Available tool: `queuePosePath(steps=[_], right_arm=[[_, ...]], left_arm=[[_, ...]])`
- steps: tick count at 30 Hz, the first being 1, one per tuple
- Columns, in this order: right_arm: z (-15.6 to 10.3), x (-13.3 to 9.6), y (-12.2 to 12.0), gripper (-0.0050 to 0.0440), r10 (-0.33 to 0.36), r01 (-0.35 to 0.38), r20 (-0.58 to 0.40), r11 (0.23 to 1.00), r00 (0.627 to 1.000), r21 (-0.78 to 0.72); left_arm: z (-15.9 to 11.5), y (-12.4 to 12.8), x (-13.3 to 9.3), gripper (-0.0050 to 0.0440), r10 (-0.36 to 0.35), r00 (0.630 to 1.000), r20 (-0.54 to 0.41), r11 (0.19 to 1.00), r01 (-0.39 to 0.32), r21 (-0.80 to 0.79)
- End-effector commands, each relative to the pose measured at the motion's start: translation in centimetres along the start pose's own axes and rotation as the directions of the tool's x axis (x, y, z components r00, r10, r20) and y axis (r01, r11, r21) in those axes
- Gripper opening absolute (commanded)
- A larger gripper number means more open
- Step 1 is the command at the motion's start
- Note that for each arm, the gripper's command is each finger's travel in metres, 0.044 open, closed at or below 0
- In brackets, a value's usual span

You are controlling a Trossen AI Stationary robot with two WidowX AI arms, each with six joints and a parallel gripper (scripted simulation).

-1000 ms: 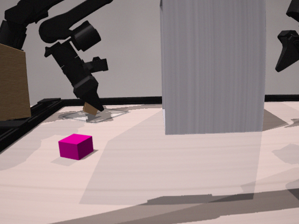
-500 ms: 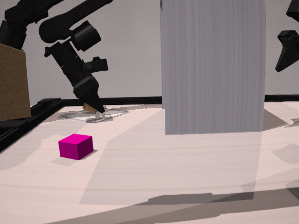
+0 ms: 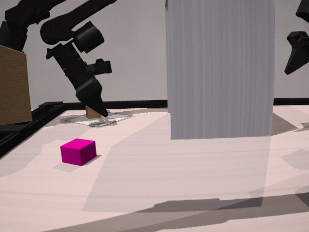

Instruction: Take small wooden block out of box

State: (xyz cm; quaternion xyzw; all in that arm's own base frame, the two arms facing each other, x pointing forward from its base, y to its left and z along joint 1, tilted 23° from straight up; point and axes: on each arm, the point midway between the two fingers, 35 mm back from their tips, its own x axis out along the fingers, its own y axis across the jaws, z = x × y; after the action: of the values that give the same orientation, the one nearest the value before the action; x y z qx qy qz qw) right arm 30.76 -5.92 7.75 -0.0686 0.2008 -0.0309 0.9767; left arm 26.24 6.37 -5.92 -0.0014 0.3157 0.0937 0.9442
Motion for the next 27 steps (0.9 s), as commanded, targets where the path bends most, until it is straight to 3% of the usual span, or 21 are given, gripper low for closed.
queuePosePath(steps=[1,27], right_arm=[[0.0,0.0,0.1,0.0400,0.003,-0.003,-0.001,1.000,1.000,-0.004],[0.0,0.0,0.1,0.0400,0.003,-0.003,-0.001,1.000,1.000,-0.004]], left_arm=[[0.3,0.0,0.0,0.0400,0.001,1.000,0.000,1.000,-0.001,0.000],[5.6,-0.5,-2.0,0.0400,0.014,1.000,0.019,1.000,-0.014,0.003]])
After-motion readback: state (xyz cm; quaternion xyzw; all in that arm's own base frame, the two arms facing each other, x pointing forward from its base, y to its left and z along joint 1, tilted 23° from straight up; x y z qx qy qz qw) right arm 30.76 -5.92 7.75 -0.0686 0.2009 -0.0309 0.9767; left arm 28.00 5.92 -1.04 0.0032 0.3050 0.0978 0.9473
